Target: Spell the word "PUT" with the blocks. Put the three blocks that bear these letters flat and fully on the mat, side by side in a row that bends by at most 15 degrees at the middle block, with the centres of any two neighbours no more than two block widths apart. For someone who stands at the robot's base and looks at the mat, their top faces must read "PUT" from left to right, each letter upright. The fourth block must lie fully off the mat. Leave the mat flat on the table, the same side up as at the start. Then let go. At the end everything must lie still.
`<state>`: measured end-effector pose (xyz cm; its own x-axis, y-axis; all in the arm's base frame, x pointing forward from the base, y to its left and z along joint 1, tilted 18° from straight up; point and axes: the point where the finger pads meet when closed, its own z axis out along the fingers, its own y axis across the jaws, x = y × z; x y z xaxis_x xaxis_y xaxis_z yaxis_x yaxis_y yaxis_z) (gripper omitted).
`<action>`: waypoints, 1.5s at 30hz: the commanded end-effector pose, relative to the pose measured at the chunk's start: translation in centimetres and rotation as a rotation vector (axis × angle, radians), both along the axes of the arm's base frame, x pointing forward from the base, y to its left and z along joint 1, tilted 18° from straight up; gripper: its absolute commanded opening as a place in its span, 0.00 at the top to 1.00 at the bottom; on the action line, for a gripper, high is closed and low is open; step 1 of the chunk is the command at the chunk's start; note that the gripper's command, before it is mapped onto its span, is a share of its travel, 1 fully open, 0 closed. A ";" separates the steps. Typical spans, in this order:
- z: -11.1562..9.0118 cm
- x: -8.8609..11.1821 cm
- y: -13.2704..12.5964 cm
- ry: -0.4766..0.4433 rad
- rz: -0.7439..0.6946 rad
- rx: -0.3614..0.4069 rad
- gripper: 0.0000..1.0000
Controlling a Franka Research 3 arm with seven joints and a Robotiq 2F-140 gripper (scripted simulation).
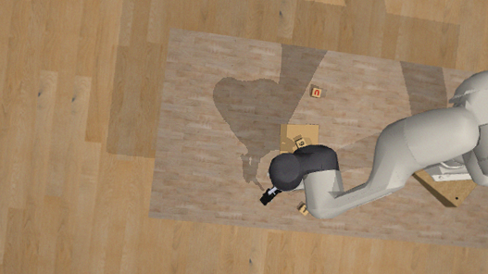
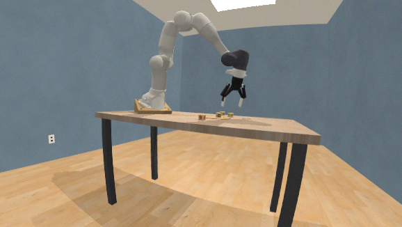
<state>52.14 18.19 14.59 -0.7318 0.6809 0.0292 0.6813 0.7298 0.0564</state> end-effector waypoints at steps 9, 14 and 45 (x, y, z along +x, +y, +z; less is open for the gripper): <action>-0.2 -0.1 0.1 0.002 -0.010 0.003 0.00; -0.2 -0.1 0.1 0.002 -0.010 0.003 0.00; 0.0 0.0 0.0 0.001 0.008 0.002 0.00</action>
